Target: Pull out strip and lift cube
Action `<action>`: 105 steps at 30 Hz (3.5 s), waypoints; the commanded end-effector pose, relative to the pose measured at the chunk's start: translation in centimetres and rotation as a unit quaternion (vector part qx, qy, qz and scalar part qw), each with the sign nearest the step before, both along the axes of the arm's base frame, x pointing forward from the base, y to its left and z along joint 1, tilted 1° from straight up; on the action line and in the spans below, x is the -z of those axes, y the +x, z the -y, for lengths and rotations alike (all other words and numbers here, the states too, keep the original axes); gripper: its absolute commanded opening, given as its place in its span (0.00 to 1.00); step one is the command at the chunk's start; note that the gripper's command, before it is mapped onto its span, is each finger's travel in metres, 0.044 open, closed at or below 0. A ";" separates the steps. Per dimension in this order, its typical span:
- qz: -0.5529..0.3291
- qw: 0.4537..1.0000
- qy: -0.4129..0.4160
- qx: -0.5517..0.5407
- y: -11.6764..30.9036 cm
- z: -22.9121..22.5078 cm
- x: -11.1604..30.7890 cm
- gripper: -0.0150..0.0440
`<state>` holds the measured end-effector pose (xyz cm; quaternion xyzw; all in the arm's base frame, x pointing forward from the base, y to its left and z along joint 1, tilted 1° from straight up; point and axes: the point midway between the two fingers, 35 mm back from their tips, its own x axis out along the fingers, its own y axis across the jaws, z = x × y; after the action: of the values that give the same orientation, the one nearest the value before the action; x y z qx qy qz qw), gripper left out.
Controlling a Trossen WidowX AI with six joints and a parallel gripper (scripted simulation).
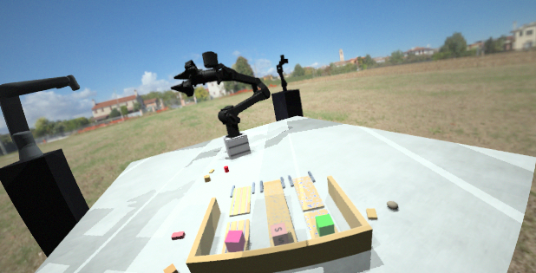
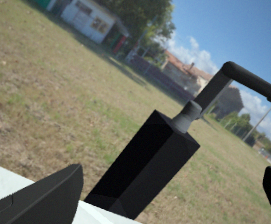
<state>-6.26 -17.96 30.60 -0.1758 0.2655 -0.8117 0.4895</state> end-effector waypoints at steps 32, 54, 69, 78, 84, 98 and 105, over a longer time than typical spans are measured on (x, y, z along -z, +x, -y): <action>0.164 0.634 0.393 -0.646 36.3 -9.8 18.3 0.93; 0.164 0.631 0.396 -0.647 36.3 -10.0 18.4 0.93; 0.110 0.631 0.610 -0.466 41.6 -10.5 23.6 0.35; 0.051 0.632 0.711 -0.303 43.7 -11.6 28.7 0.25; 0.048 0.632 0.715 -0.295 43.7 -11.6 29.0 0.25; 0.048 0.632 0.715 -0.295 43.9 -11.5 31.0 0.25; 0.048 0.632 0.715 -0.295 44.0 -11.5 32.1 0.25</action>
<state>37.80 -6.42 -0.79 0.1986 0.6721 -0.1855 0.6888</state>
